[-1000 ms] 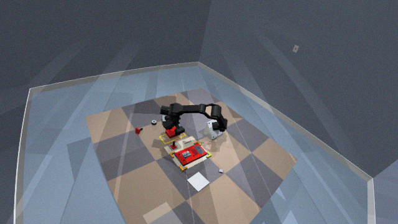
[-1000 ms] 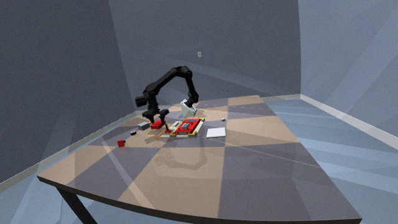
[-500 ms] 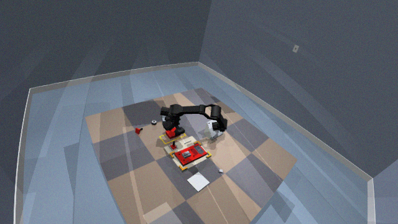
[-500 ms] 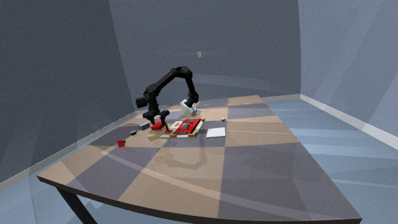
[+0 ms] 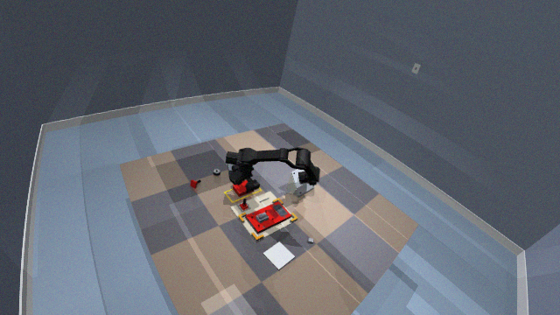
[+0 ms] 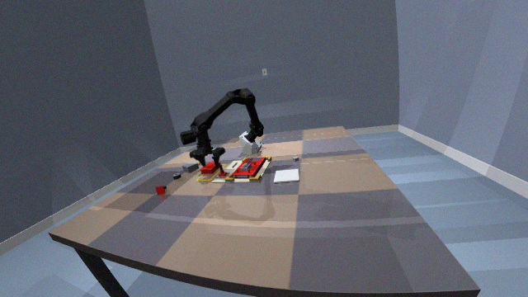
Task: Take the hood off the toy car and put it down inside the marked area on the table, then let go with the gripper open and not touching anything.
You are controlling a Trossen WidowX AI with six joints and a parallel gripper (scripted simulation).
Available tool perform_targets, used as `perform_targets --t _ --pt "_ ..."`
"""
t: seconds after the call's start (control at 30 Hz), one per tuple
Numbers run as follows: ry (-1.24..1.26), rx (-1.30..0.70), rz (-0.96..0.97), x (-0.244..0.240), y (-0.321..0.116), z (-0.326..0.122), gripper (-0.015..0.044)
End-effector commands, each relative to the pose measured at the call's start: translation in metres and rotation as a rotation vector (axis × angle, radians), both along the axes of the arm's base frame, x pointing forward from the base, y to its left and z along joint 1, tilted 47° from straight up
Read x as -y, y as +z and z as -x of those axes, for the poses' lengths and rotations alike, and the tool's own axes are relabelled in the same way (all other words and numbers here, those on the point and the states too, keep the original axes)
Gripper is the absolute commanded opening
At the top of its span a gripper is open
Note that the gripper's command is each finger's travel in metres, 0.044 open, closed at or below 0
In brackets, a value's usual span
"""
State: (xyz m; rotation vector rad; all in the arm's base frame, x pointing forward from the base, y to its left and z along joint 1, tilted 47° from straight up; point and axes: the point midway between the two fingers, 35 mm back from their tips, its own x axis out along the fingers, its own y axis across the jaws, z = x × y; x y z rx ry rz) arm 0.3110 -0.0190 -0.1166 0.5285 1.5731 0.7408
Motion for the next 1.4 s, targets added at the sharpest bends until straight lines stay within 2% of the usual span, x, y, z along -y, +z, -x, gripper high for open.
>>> perform_targets --t 0.0,0.67,1.2,1.23,1.37 --pt "-0.005 -0.001 -0.003 -0.002 -0.002 0.000 0.0000" --pt "-0.004 -0.001 -0.004 -0.009 -0.008 0.002 0.0000" --pt "0.000 0.000 -0.001 -0.007 -0.007 0.001 0.0420" --pt "0.000 0.000 -0.001 -0.007 -0.007 0.001 0.0440" --pt "-0.001 0.000 0.000 0.008 0.007 -0.003 0.0440"
